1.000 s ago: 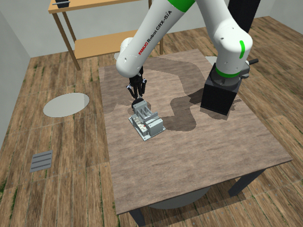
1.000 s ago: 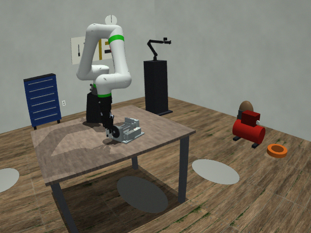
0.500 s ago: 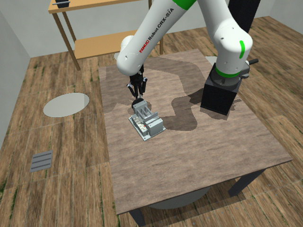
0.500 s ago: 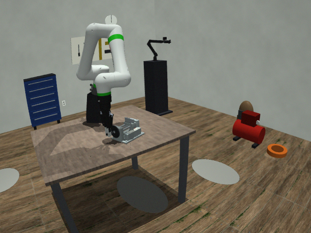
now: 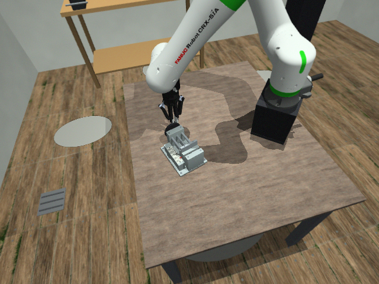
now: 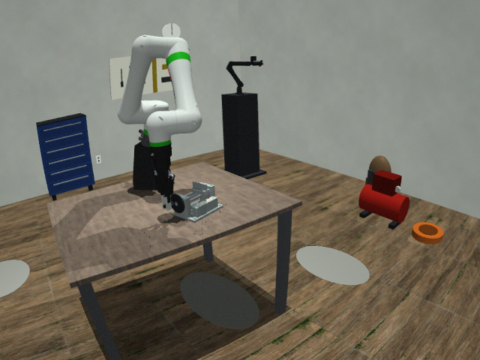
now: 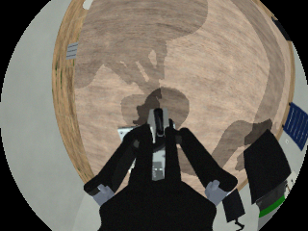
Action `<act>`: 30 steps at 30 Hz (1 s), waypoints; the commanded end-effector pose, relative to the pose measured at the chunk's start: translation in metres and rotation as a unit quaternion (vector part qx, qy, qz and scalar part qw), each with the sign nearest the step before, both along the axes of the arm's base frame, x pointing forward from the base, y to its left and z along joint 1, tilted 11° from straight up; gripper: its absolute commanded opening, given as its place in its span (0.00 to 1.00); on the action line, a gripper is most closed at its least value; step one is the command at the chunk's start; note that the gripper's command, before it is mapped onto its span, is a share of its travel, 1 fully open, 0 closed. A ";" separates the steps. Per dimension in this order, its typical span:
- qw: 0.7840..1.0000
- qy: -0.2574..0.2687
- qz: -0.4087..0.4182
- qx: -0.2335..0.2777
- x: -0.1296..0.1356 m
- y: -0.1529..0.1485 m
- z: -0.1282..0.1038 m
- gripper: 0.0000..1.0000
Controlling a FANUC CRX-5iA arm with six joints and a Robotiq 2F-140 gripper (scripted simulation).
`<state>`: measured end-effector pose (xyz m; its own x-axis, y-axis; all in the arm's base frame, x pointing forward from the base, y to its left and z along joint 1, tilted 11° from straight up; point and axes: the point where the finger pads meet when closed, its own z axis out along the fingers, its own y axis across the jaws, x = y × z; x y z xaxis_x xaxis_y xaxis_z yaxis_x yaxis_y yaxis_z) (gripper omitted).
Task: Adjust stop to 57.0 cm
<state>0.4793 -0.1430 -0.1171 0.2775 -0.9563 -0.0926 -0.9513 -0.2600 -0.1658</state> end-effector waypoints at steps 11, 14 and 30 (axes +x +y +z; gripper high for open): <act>1.000 0.000 0.000 0.000 -0.001 -0.001 0.004 0.04; 1.000 0.000 0.000 0.000 -0.001 -0.001 0.004 0.04; 1.000 0.000 0.000 0.000 -0.001 -0.001 0.006 0.04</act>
